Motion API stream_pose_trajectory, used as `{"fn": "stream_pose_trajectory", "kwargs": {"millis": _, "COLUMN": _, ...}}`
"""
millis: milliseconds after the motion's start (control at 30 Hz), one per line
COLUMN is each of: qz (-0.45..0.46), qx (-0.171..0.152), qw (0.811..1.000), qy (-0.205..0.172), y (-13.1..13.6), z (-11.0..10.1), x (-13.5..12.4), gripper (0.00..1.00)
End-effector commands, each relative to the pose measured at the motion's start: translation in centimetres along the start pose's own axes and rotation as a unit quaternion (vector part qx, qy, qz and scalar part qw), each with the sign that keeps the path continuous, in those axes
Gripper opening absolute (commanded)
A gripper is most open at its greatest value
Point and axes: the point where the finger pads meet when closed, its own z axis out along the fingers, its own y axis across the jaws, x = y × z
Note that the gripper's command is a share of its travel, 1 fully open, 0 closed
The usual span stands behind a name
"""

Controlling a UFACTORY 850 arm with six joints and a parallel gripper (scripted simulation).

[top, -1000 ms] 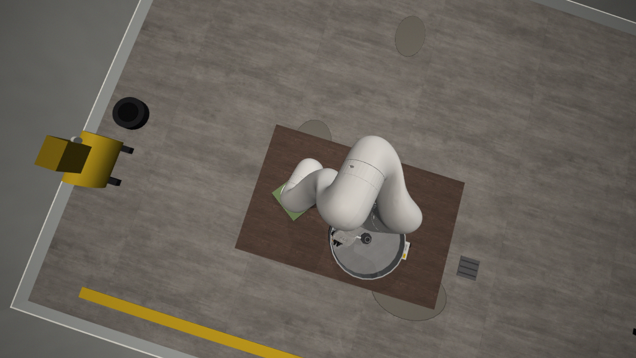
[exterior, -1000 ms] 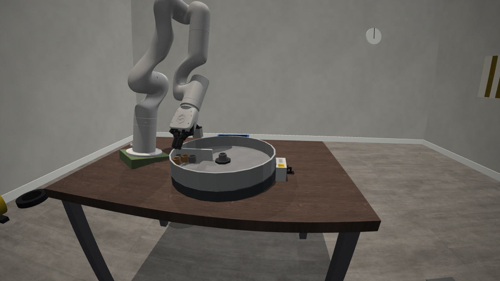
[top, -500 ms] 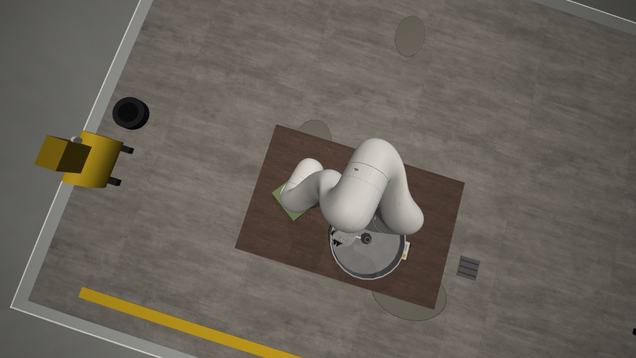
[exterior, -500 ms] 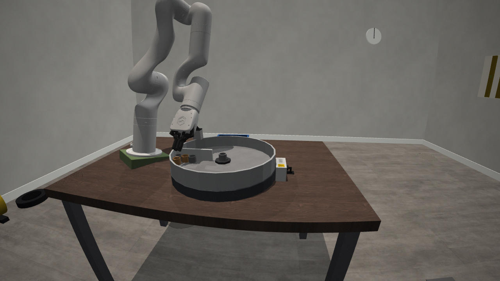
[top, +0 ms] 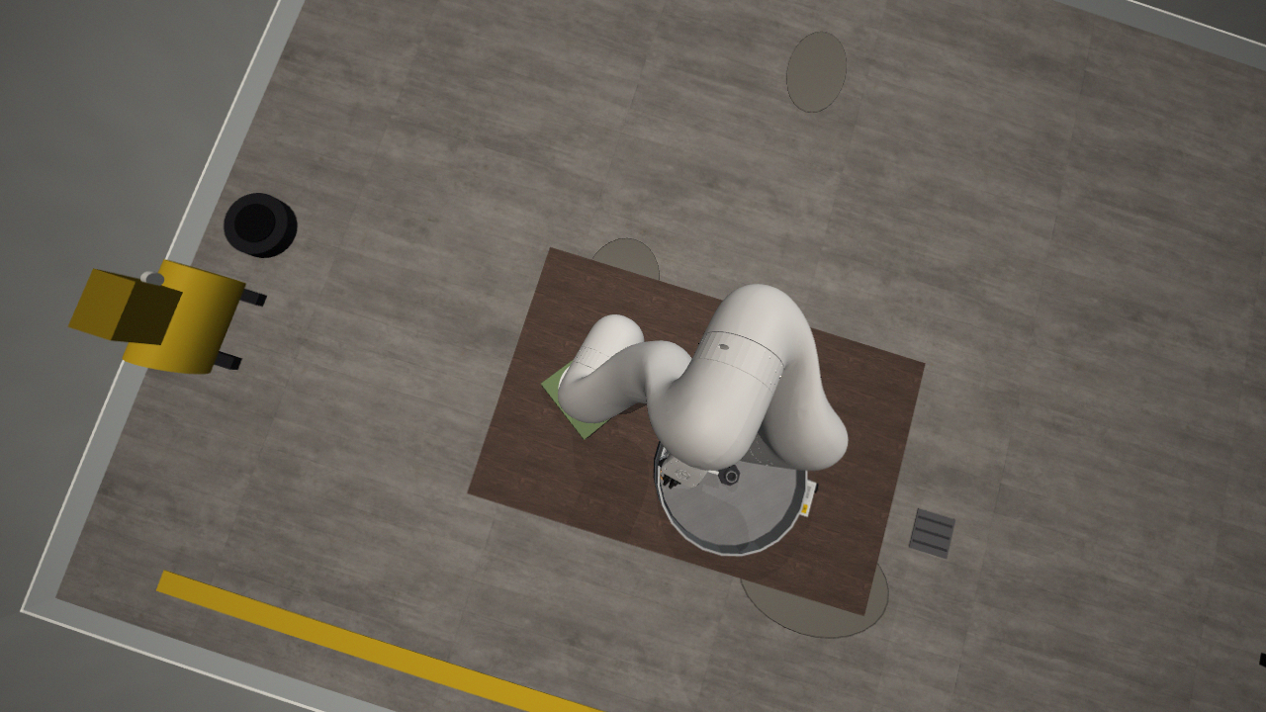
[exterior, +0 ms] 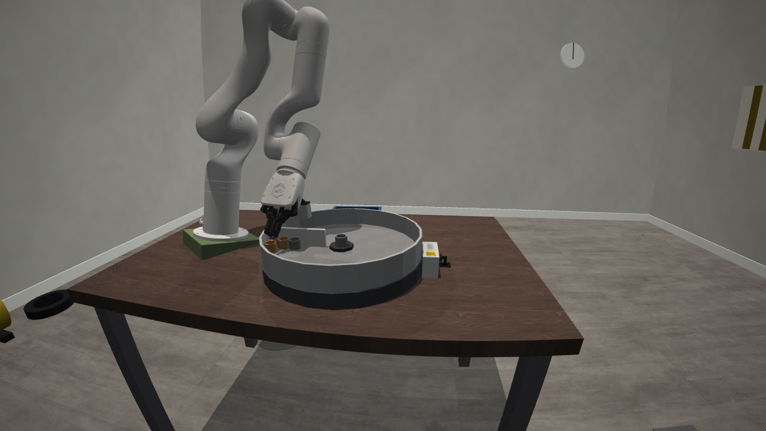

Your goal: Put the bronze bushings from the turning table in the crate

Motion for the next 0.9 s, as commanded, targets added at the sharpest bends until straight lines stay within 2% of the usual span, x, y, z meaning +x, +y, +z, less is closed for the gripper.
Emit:
{"fn": "stream_pose_trajectory", "kwargs": {"millis": 0, "qz": 0.0, "qx": -0.001, "qw": 1.0, "qy": 0.0, "y": 0.06, "z": 0.5, "x": 0.39, "gripper": 0.11}}
{"fn": "stream_pose_trajectory", "kwargs": {"millis": 867, "qz": 0.0, "qx": -0.001, "qw": 1.0, "qy": 0.0, "y": 0.06, "z": 1.27, "x": 1.04, "gripper": 0.11}}
